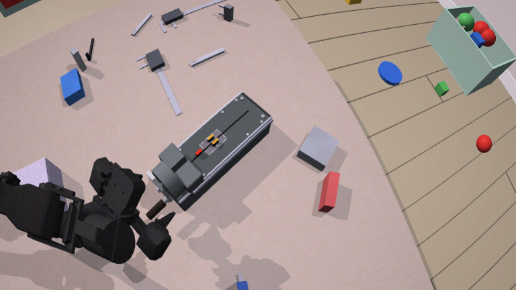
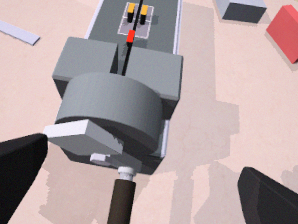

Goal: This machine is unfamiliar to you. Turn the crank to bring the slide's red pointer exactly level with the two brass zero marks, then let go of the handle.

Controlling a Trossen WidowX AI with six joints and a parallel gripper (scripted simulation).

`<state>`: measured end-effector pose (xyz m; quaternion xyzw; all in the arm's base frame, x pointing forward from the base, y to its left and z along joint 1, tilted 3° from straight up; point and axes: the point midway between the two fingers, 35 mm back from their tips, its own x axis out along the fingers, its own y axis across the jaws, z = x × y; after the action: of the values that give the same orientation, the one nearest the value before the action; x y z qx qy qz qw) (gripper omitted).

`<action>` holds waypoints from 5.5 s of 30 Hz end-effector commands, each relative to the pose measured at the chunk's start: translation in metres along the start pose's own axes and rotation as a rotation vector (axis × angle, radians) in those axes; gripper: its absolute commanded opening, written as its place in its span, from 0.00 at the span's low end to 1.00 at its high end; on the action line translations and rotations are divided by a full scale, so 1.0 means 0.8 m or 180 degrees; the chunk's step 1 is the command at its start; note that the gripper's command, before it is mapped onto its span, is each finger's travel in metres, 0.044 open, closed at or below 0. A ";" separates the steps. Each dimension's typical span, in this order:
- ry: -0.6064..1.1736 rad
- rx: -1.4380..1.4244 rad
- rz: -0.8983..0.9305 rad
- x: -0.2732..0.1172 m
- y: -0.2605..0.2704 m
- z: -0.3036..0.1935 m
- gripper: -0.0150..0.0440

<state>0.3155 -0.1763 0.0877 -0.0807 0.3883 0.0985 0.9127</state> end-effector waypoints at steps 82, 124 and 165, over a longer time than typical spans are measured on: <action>0.0015 0.0051 0.0037 0.078 0.001 -0.086 0.25; 0.0015 0.0050 0.0035 0.063 -0.006 -0.071 0.25; 0.0013 0.0057 0.0043 0.036 0.044 -0.044 0.25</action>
<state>0.3047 -0.1554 0.0405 -0.0763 0.3939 0.0932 0.9112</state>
